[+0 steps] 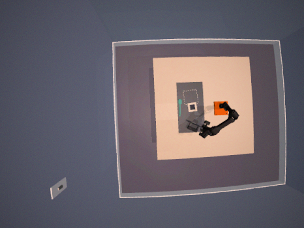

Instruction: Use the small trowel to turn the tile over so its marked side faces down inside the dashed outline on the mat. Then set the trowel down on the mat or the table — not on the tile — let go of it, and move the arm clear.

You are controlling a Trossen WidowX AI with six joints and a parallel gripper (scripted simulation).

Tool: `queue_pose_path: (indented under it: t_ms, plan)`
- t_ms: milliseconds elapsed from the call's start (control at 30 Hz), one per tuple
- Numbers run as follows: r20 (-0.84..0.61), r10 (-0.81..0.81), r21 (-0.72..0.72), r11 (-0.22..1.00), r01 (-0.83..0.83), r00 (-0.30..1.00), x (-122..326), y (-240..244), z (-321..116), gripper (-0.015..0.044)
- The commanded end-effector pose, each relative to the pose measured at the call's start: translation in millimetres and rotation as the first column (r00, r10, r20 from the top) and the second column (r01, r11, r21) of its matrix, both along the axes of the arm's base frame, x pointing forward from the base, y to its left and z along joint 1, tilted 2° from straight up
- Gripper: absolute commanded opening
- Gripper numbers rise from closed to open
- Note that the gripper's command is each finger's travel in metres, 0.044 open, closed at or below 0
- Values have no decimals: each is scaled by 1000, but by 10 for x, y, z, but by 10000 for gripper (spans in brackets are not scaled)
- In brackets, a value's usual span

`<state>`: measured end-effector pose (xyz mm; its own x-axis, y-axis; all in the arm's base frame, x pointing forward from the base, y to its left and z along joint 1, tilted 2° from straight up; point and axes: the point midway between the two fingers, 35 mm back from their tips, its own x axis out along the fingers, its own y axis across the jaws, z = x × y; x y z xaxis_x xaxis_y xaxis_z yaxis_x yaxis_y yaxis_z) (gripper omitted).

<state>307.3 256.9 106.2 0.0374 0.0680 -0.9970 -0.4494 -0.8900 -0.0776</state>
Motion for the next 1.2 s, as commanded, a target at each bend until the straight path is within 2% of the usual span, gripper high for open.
queue_pose_path:
  t_ms: [0, 900, 1033, 1167]
  plan:
    - [-10, 0, -12, 1000, 0, 1000, -37, -82, -48, 100]
    - [-7, -2, -10, 1000, 2, 1000, -198, -411, -56, 100]
    - [-8, -2, -10, 1000, 2, 1000, -201, -417, -60, 0]
    - [-8, -2, -10, 1000, 2, 1000, -201, -417, -60, 0]
